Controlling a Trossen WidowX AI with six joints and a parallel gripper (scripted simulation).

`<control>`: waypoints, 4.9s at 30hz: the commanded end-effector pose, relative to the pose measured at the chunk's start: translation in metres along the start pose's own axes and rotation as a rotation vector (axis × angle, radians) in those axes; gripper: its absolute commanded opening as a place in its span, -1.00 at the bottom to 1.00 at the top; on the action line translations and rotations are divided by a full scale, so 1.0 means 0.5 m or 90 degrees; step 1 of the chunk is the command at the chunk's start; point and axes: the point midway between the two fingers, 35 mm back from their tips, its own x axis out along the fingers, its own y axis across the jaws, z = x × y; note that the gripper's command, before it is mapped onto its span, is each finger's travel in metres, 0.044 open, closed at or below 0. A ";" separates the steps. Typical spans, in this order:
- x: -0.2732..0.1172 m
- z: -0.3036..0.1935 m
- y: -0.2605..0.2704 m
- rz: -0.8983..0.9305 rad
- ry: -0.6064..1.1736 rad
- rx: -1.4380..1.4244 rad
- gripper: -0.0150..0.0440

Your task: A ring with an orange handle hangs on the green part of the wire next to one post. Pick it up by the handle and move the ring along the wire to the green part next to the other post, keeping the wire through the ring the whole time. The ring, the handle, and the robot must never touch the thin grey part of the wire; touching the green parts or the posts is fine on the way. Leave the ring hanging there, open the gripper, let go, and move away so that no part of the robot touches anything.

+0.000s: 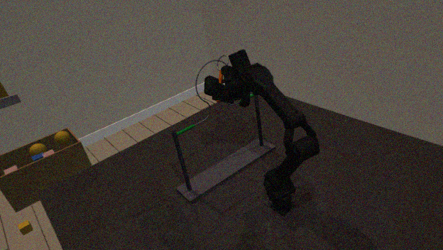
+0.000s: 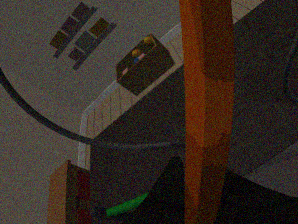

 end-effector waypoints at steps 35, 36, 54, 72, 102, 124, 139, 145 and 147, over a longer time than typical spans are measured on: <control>-0.002 0.010 -0.032 -0.149 -0.043 -0.263 -1.00; -0.002 0.010 -0.033 -0.153 -0.044 -0.269 -1.00; -0.005 0.019 -0.048 -0.224 -0.062 -0.393 -1.00; -0.010 0.030 -0.060 -0.294 -0.081 -0.517 -1.00; -0.021 0.052 -0.075 -0.412 -0.110 -0.725 -1.00; -0.031 0.070 -0.079 -0.498 -0.130 -0.878 -1.00; -0.039 0.082 -0.078 -0.556 -0.143 -0.983 -1.00; -0.042 0.087 -0.077 -0.580 -0.148 -1.025 -1.00; -0.043 0.089 -0.077 -0.588 -0.150 -1.039 -1.00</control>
